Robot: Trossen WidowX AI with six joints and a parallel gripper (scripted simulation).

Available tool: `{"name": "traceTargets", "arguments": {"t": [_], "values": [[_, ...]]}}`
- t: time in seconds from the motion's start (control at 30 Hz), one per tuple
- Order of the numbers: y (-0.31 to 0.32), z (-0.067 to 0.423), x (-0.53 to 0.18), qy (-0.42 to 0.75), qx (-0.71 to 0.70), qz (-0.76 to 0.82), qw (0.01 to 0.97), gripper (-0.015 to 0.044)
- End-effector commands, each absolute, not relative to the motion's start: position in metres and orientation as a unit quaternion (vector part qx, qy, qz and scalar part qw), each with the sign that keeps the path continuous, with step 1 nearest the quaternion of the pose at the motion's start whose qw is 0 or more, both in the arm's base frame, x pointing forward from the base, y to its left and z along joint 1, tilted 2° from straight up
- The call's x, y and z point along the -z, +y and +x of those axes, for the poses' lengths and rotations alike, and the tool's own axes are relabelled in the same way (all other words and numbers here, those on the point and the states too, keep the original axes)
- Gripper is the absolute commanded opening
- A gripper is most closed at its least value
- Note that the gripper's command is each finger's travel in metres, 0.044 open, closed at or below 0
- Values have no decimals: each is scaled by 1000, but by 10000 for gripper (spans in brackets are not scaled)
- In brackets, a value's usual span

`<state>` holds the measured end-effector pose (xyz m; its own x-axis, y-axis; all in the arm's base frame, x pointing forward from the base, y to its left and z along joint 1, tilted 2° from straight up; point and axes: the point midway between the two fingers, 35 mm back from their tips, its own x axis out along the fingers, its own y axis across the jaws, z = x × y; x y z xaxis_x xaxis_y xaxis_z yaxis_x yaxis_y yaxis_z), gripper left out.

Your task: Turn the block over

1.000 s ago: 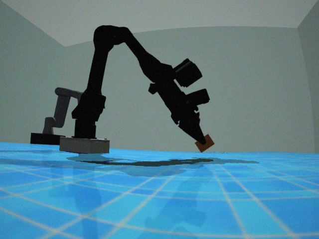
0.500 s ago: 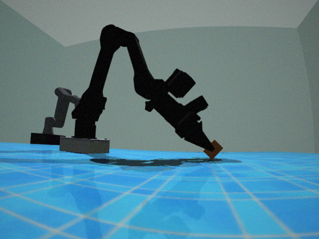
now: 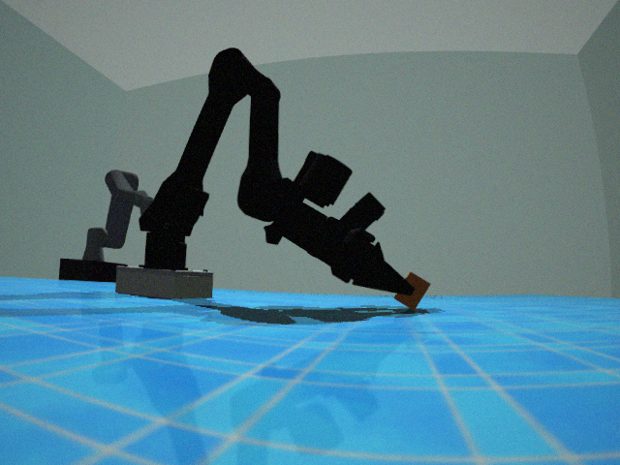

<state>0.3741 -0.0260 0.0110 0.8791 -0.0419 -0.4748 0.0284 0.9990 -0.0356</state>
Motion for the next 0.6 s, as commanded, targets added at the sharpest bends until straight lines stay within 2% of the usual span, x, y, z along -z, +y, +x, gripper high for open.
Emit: {"name": "traceTargets", "arguments": {"t": [0.0,0.57], "values": [[-25,365,-7,229,15,-16,973,0],[-24,357,-15,186,14,-17,982,0]]}}
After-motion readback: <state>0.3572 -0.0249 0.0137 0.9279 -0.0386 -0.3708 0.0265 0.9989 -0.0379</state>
